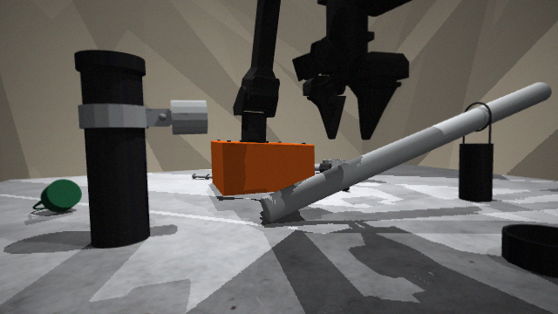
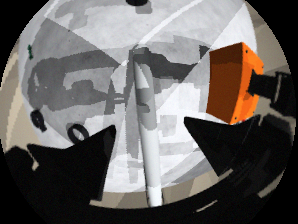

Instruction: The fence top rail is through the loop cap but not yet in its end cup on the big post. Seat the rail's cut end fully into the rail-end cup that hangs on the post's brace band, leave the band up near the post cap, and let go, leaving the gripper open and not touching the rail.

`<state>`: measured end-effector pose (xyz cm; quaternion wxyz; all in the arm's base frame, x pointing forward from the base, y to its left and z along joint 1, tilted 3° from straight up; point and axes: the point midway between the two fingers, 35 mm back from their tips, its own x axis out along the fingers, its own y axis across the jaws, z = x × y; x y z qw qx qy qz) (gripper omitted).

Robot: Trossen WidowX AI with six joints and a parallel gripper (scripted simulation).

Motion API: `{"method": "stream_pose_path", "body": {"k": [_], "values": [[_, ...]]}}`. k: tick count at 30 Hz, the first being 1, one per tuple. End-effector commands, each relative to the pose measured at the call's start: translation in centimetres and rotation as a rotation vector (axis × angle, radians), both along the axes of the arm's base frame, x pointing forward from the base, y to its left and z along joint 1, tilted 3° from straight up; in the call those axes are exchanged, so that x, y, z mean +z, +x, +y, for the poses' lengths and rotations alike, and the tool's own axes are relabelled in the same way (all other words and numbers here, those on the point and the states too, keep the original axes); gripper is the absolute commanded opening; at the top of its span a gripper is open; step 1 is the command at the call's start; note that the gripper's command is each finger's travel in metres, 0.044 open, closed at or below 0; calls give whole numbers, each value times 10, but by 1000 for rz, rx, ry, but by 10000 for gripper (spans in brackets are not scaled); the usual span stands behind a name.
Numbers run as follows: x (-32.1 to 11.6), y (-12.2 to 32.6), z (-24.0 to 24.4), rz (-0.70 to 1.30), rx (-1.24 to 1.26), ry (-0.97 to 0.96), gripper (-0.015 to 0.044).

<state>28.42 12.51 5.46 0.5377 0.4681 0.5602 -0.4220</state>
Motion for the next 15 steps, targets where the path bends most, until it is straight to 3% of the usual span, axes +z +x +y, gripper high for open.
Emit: {"method": "stream_pose_path", "body": {"k": [1,15], "values": [[-7,1,0,-5,-4,-4,440],[-27,1,2,-5,-3,-4,440]]}}
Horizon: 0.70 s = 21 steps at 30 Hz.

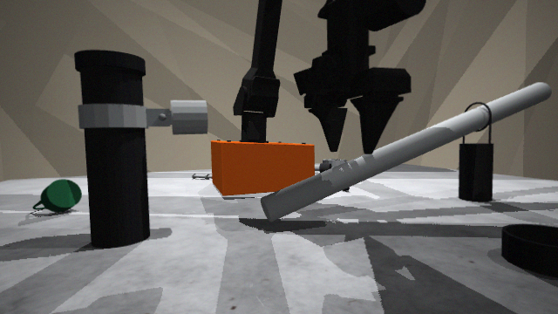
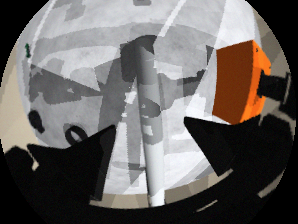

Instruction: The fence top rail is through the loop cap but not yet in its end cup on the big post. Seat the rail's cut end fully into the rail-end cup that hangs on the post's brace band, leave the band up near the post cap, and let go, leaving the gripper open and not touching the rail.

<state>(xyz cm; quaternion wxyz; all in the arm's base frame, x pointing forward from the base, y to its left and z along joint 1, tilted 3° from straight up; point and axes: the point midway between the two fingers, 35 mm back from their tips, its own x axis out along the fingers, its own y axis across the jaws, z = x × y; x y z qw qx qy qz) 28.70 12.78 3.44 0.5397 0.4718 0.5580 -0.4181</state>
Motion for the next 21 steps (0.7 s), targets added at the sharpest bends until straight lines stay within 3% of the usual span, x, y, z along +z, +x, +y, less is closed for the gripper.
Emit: {"method": "stream_pose_path", "body": {"k": [1,21], "values": [[-9,-1,-1,6,-3,-8,440],[-41,0,2,7,-3,-8,440]]}}
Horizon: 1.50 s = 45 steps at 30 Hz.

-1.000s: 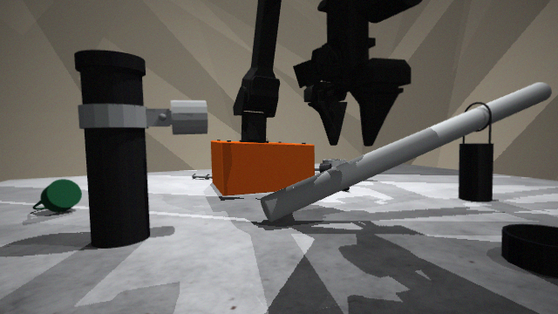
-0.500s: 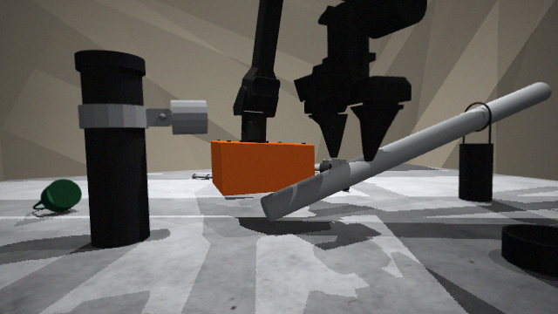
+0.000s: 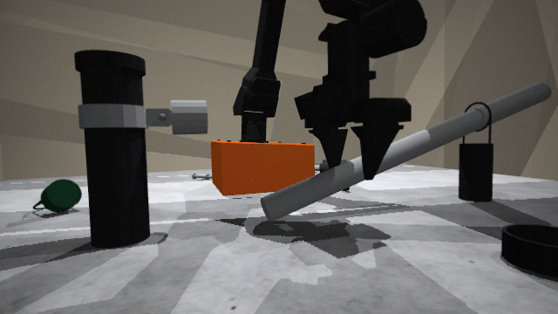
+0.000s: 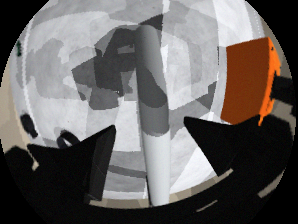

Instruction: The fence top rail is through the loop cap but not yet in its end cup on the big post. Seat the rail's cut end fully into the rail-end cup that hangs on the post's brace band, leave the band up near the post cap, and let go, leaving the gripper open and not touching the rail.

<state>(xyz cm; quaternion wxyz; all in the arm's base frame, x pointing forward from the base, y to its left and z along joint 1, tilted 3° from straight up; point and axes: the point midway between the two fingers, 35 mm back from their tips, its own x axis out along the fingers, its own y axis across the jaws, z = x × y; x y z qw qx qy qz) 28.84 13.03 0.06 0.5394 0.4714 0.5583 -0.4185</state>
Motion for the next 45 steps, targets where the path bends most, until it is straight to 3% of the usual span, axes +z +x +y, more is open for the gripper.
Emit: {"method": "stream_pose_path", "body": {"k": [1,13,24,31,35,45], "values": [[-9,-2,-1,5,-3,-8,440],[-24,-3,0,6,-4,-8,440],[-24,-3,0,6,-4,-8,151],[-24,-3,0,6,-4,-8,105],[-21,-3,0,6,-4,-8,0],[12,3,-22,-22,-7,-137,0]]}}
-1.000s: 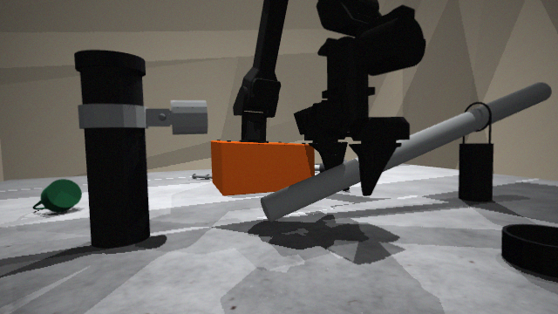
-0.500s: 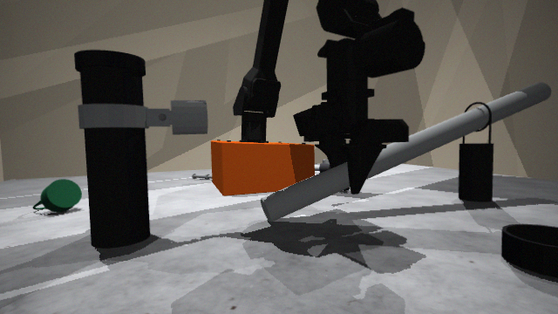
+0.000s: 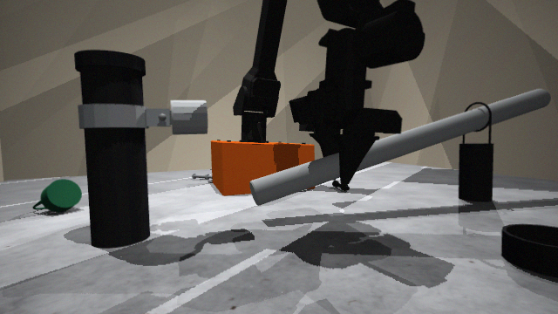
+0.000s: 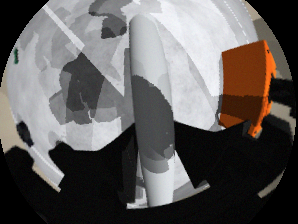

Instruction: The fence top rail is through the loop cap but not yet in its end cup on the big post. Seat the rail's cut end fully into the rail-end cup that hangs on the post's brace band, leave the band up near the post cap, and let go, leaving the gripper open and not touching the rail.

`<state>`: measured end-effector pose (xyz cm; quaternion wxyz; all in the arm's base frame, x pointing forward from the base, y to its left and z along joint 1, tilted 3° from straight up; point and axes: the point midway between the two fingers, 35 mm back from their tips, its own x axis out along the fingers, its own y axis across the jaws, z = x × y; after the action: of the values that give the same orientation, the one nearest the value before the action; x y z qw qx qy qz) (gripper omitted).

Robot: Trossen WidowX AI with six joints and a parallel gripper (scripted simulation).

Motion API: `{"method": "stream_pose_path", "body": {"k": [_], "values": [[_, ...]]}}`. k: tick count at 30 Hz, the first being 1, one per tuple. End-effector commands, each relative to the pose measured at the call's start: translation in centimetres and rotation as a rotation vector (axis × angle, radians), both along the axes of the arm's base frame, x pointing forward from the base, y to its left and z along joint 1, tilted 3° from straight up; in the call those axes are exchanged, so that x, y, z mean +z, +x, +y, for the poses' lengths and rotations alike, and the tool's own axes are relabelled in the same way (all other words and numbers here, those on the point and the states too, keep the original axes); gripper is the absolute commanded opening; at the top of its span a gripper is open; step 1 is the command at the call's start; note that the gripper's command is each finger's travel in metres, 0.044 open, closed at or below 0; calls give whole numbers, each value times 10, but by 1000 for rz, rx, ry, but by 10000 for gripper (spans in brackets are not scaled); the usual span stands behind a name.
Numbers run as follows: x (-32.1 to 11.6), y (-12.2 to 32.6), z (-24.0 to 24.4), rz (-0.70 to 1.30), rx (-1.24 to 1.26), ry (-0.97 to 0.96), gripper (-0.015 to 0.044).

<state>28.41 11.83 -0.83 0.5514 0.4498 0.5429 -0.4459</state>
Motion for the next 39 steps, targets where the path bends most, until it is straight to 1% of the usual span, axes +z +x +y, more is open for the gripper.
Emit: {"method": "stream_pose_path", "body": {"k": [1,6,8,19,39], "values": [[27,9,-15,-40,4,-85,0],[60,10,-37,-63,4,-211,0],[65,10,-40,-66,4,-228,0],[59,8,-37,-53,2,-209,0],[64,11,-39,-53,2,-210,0]]}}
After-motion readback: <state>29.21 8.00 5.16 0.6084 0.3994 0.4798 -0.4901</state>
